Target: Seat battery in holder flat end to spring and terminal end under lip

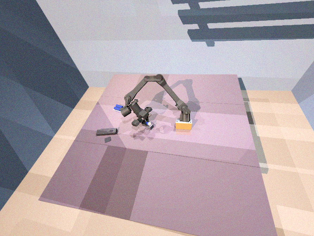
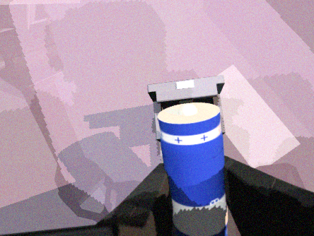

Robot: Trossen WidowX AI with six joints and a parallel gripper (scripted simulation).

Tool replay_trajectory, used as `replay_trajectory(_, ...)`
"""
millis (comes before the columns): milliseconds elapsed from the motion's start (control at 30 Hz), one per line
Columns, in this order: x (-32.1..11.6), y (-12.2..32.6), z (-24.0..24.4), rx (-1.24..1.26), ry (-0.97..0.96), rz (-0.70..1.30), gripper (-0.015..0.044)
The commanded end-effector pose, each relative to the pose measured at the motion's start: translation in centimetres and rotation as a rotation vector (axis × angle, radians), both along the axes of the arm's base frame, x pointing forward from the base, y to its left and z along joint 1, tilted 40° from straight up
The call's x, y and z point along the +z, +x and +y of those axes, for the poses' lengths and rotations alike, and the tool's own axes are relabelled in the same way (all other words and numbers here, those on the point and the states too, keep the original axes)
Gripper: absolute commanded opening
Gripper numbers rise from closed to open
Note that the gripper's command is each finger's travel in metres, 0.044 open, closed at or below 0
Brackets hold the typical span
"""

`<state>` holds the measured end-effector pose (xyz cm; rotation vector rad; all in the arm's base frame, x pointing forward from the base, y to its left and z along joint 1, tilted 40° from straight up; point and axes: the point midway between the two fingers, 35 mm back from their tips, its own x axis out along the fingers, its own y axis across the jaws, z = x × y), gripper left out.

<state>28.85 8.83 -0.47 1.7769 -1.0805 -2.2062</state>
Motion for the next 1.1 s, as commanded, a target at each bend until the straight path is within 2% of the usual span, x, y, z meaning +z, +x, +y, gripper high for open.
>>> replay_trajectory(0, 0.19, 0.73, -0.19, 0.005, -0.005, -0.020, 0.0087)
replay_trajectory(1067, 0.36, 1.26, -0.28, 0.004, -0.017, -0.009, 0.0087)
